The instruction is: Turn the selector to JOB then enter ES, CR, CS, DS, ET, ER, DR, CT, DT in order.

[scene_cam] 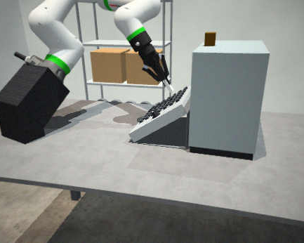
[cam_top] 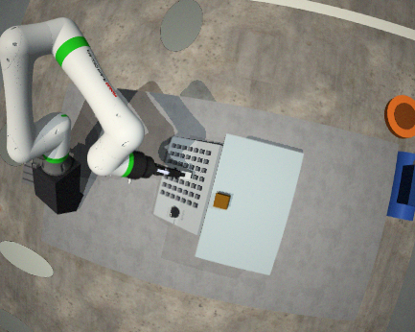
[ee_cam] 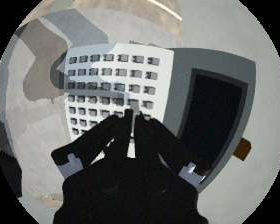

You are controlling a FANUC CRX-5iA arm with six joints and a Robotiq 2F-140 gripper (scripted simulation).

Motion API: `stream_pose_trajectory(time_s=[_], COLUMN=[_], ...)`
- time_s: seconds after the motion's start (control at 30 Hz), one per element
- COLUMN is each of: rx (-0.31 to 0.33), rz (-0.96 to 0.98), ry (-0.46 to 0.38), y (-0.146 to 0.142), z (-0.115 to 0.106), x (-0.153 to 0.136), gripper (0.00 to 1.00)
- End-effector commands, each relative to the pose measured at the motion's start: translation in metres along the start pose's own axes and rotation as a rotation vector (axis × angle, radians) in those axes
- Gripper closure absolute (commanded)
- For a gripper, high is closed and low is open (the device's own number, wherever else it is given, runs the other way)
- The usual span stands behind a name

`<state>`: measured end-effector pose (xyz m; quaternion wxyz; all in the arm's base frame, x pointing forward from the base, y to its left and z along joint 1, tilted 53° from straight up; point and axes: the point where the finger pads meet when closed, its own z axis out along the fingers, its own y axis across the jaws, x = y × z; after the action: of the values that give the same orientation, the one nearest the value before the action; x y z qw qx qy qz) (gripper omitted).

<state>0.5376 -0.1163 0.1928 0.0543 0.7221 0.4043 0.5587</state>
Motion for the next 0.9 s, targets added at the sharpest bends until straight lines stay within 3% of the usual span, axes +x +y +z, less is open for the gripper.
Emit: stream_pose_trajectory(time_s=[0.0, 0.3, 0.87], rx=[-0.001, -0.001, -0.001], rz=[0.001, 0.001, 0.001], ry=[-0.001, -0.001, -0.001], y=[0.0, 0.0, 0.0], z=[0.002, 0.016, 0.021], x=[-0.001, -0.001, -0.001], gripper=[1.0, 1.0, 1.0])
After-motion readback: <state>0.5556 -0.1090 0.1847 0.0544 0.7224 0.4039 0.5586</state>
